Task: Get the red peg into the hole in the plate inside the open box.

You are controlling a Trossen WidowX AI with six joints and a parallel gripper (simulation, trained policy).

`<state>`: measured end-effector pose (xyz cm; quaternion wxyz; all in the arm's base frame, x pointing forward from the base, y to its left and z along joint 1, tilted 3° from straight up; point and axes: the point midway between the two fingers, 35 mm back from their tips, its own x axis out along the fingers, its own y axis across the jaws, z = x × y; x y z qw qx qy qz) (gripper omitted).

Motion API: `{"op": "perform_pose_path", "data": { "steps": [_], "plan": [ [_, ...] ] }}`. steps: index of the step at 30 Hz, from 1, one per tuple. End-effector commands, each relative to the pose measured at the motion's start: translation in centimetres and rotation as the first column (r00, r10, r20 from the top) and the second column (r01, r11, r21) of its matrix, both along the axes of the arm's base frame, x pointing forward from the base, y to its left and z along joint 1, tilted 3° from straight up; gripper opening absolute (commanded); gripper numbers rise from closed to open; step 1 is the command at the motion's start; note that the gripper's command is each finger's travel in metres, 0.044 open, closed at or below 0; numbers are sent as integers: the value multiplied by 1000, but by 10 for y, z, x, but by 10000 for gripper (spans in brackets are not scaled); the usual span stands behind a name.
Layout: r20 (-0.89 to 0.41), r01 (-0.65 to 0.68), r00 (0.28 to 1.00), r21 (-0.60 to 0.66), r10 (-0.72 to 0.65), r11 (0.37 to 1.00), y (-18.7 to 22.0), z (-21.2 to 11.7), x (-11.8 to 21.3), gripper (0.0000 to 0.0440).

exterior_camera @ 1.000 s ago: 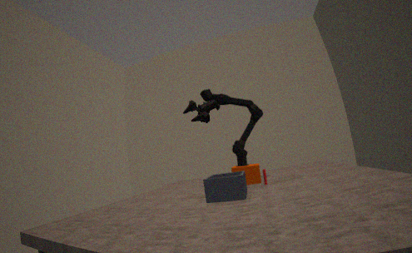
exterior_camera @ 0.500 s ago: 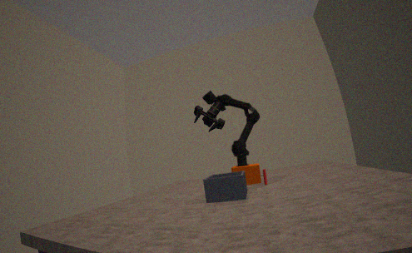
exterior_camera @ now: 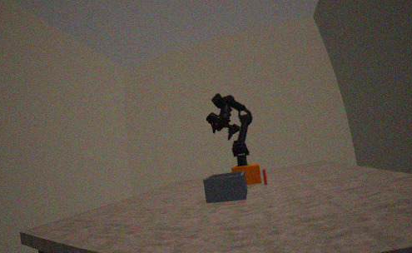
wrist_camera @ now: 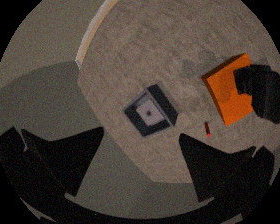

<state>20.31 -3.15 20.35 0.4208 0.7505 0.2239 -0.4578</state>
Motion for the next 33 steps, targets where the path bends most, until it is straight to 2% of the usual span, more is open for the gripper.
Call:
{"op": "perform_pose_path", "data": {
  "steps": [1,8,17,25,33],
  "plan": [
    [-89,-78,993,-5,78,997,16,-16,-5,440],
    [-249,-227,944,-9,218,974,46,-44,-19,440],
    [-421,-406,832,-15,362,914,77,-80,-37,440],
    [-523,-568,706,-17,477,823,101,-111,-50,440],
    [-568,-708,586,-12,578,706,123,-141,-59,440]
  ]
}}
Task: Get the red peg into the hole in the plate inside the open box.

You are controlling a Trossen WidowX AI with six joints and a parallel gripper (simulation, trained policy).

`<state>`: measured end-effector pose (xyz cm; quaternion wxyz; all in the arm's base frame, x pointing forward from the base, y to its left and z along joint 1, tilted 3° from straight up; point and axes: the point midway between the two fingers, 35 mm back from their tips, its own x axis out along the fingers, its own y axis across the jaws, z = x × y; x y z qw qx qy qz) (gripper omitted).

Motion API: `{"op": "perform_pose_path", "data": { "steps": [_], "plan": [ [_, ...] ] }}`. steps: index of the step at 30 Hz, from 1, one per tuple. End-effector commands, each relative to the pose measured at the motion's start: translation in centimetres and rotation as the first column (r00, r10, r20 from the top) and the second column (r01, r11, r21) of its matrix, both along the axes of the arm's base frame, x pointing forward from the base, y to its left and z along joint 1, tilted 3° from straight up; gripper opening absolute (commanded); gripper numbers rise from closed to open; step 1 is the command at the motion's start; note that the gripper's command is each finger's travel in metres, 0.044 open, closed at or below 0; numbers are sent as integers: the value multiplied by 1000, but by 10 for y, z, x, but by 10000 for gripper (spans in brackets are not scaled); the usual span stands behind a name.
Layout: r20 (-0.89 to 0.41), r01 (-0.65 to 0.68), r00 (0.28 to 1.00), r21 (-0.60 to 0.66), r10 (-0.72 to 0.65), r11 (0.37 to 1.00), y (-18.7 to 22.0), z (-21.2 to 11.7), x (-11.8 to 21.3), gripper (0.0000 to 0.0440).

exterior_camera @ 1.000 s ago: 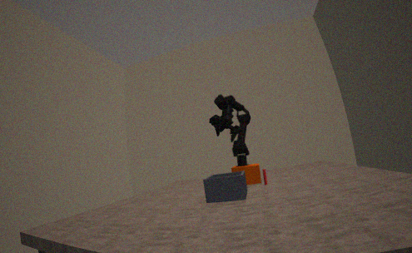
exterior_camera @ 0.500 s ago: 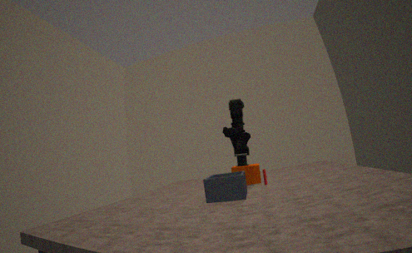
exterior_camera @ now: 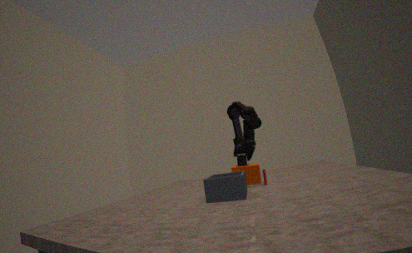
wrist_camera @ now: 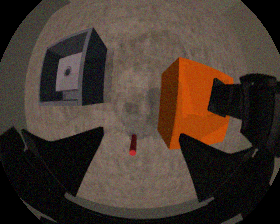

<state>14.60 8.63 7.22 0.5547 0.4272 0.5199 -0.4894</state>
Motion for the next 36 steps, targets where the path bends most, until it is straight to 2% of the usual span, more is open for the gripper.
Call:
{"op": "perform_pose_path", "data": {
  "steps": [1,11,23,36],
  "plan": [
    [-16,-73,997,-16,72,997,8,-14,-3,440],
    [20,-225,974,3,225,974,32,-55,0,440],
    [82,-302,951,55,297,952,53,-99,3,432],
    [65,-394,919,88,390,915,71,-101,6,163]
  ]
}}
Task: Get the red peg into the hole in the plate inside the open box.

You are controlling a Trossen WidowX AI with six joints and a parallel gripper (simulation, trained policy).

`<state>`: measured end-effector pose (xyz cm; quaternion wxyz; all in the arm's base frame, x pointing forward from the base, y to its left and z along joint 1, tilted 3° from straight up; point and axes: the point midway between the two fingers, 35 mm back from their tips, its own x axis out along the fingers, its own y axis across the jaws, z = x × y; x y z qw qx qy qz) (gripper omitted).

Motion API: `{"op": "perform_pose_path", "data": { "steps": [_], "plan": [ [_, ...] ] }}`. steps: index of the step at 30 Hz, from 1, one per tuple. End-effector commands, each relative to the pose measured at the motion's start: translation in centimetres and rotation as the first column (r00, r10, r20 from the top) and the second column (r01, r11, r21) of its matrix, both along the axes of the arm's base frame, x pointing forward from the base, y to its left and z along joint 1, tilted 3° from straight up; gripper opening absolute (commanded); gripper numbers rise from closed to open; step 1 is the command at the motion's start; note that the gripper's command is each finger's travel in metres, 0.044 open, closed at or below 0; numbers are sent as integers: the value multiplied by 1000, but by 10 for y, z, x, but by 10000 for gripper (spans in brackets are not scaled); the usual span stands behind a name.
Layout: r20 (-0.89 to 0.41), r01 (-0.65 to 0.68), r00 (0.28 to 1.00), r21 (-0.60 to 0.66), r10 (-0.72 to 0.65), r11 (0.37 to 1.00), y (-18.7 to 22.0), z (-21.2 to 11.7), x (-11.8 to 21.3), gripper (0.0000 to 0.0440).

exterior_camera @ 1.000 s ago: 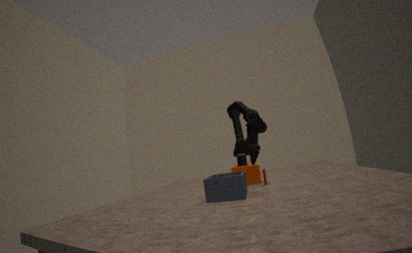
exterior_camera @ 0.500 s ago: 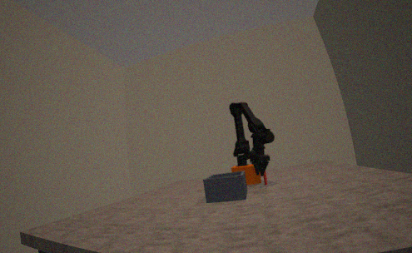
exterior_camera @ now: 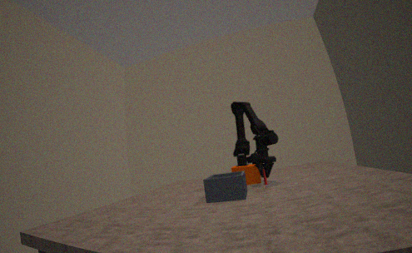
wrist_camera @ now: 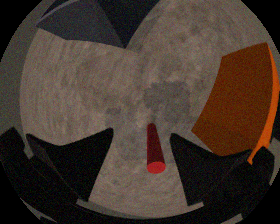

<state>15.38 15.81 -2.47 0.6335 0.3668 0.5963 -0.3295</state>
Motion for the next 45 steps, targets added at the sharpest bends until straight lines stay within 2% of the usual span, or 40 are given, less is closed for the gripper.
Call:
{"op": "perform_pose_path", "data": {
  "steps": [1,5,7,17,30,45],
  "plan": [
    [-32,-23,999,-11,23,1000,0,-4,-2,138],
    [-64,-35,997,-3,35,999,-1,-5,-3,36],
    [-83,-36,996,2,37,999,-2,-6,-4,0],
    [-12,-88,996,-17,88,996,-2,16,14,0],
    [88,-162,982,-70,168,984,-7,63,50,0],
    [177,-135,972,-119,155,984,-32,114,108,0]
  ]
}}
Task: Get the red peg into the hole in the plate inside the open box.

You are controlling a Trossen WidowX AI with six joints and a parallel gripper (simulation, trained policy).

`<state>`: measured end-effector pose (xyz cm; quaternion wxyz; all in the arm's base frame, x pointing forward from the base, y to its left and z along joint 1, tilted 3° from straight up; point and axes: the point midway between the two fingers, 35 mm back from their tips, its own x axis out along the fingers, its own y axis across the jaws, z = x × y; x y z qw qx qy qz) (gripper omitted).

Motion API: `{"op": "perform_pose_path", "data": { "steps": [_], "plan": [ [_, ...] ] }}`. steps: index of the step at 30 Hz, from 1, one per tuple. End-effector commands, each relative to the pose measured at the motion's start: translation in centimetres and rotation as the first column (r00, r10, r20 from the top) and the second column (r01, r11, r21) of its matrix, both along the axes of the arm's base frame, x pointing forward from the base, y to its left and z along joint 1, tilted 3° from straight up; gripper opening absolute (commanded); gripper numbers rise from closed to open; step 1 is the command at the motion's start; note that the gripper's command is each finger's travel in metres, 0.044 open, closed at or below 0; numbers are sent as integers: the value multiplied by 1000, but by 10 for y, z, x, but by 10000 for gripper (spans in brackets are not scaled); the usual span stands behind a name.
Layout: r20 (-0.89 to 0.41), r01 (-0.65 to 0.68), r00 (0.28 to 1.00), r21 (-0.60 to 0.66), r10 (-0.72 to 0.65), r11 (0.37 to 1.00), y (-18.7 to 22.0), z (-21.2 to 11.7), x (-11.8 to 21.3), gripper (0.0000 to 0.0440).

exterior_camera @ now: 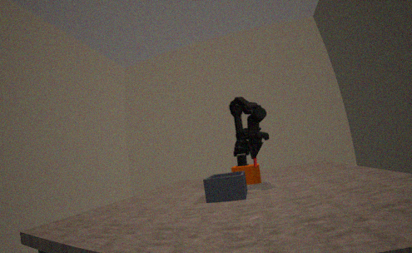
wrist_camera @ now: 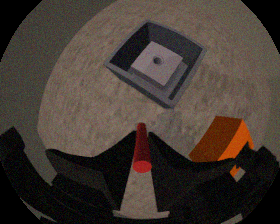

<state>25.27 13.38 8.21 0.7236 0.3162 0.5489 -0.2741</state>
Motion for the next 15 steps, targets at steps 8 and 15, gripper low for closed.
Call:
{"op": "perform_pose_path", "data": {
  "steps": [8,15],
  "plan": [
    [11,64,998,-22,-63,998,-38,13,31,0],
    [2,110,994,-26,-110,994,-62,12,47,0]
  ]
}}
